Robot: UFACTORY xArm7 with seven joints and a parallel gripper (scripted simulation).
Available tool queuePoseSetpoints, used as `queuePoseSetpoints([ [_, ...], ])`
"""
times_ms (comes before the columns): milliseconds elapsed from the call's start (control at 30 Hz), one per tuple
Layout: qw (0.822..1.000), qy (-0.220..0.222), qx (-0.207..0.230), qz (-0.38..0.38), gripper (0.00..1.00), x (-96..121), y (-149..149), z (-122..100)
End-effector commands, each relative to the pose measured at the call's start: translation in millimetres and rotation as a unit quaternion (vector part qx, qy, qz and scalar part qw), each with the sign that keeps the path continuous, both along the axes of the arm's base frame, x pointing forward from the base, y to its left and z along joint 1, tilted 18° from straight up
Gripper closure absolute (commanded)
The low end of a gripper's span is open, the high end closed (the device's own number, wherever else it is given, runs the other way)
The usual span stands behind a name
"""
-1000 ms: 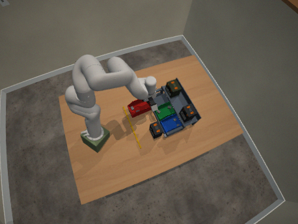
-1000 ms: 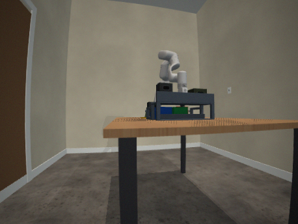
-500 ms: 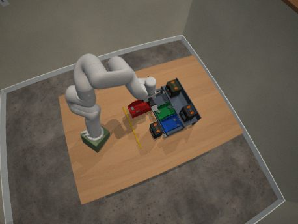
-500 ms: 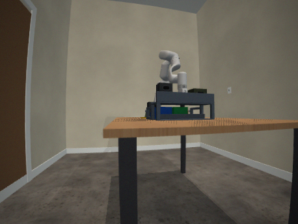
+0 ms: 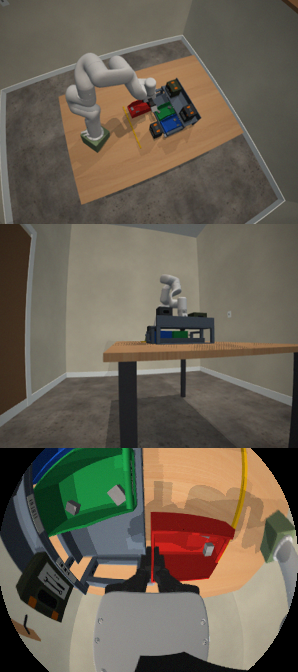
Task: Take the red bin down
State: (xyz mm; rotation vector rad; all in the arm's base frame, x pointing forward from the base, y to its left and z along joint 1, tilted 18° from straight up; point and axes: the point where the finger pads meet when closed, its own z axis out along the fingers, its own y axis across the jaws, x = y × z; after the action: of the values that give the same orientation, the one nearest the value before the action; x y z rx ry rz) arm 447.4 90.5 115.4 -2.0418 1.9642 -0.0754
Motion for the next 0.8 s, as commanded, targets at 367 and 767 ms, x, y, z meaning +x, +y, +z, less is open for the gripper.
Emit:
queuePoseSetpoints([
  [367, 1.000, -0.002, 0.001, 0.000, 1.00, 2.1, 0.5, -1.8],
  [767, 1.000, -0.002, 0.001, 0.000, 0.67, 2.1, 0.5, -1.7],
])
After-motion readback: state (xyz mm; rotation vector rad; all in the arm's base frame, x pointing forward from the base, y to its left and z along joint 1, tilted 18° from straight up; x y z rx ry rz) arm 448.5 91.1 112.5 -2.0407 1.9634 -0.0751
